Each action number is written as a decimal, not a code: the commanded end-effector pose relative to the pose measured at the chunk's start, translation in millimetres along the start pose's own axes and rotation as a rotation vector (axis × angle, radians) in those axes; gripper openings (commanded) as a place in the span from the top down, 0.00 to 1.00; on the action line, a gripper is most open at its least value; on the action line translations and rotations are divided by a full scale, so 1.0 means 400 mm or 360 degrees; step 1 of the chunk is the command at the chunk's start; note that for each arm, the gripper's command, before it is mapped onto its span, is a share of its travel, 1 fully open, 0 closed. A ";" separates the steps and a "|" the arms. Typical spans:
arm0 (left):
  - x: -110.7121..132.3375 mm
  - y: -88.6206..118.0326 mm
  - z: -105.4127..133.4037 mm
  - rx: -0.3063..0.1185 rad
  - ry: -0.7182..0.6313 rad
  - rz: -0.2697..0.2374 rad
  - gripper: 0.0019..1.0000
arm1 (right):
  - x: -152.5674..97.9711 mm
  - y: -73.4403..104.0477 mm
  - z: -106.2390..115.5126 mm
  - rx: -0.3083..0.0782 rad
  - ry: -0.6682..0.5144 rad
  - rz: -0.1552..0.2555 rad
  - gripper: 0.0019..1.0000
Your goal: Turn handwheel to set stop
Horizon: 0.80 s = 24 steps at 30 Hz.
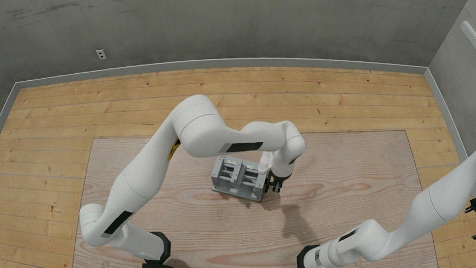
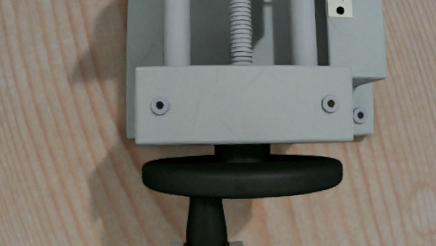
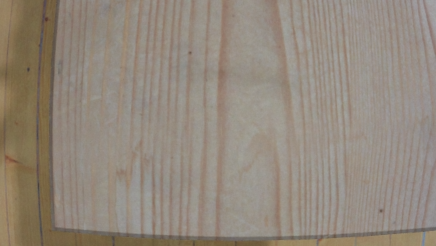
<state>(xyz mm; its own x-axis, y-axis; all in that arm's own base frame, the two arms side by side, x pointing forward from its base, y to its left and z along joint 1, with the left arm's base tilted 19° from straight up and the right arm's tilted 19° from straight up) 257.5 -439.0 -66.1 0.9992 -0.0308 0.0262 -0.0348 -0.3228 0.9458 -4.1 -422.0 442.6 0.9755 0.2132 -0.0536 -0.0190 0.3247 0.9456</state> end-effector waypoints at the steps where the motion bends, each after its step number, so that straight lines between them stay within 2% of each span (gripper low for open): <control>1: 0.021 0.019 0.005 -0.0008 -0.0006 0.0009 0.84 | -0.002 0.002 -0.001 0.0009 0.0020 -0.0004 0.00; 24: 0.072 0.006 0.017 0.0000 -0.0008 0.0004 0.84 | -0.002 0.002 -0.001 0.0009 0.0020 -0.0004 0.00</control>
<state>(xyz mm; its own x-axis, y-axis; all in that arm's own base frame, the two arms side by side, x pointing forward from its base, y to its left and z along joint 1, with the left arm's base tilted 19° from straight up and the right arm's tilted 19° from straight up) 280.1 -446.4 -64.3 0.9992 -0.0299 0.0246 -0.0329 -0.3232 0.9458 -4.1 -422.0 442.6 0.9755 0.2132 -0.0536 -0.0190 0.3247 0.9456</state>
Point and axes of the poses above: on each arm, the point where the finger pads meet when closed, its own y axis back along the fingers, its own x axis across the jaws, z = x × y, the point moved 10 cm from there along y, back along the fingers, and after that the axes turned 14 degrees about y, right-handed, at the moved point
